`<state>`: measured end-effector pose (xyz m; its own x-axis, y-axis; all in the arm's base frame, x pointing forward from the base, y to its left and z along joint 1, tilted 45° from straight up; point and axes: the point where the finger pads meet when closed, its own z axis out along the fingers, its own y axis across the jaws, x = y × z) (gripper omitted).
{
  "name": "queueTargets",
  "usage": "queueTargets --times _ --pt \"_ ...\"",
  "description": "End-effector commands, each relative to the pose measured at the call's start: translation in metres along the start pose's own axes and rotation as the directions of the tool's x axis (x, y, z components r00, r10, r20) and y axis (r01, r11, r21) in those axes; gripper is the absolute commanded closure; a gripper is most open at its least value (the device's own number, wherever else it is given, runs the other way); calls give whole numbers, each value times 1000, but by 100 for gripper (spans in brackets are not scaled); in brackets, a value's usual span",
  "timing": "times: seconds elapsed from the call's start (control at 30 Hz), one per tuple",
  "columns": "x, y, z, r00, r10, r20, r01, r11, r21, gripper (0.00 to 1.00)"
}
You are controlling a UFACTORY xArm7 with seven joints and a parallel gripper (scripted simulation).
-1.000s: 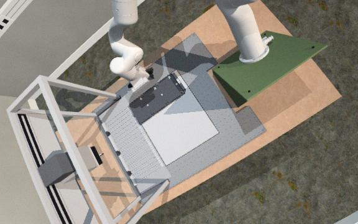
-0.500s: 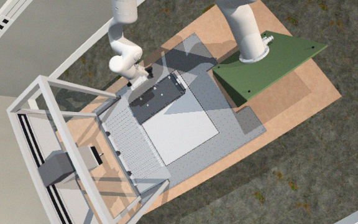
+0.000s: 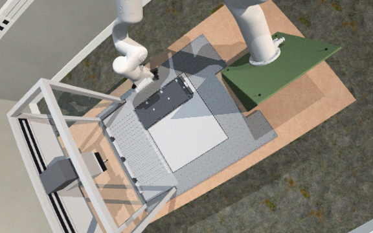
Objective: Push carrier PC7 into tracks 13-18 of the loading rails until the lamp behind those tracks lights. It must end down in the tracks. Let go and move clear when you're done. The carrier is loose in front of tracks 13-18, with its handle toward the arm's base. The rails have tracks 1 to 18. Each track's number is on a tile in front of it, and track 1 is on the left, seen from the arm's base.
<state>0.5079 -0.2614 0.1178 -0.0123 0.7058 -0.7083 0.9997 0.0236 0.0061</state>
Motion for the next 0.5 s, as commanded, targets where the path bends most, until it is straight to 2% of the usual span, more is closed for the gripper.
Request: queueTargets --times 0.0,0.47 --pt "-2 2 -2 1000 -1 -1 1 1000 -5 0" --pt "-10 2 -2 1000 -1 -1 1 1000 -5 0"
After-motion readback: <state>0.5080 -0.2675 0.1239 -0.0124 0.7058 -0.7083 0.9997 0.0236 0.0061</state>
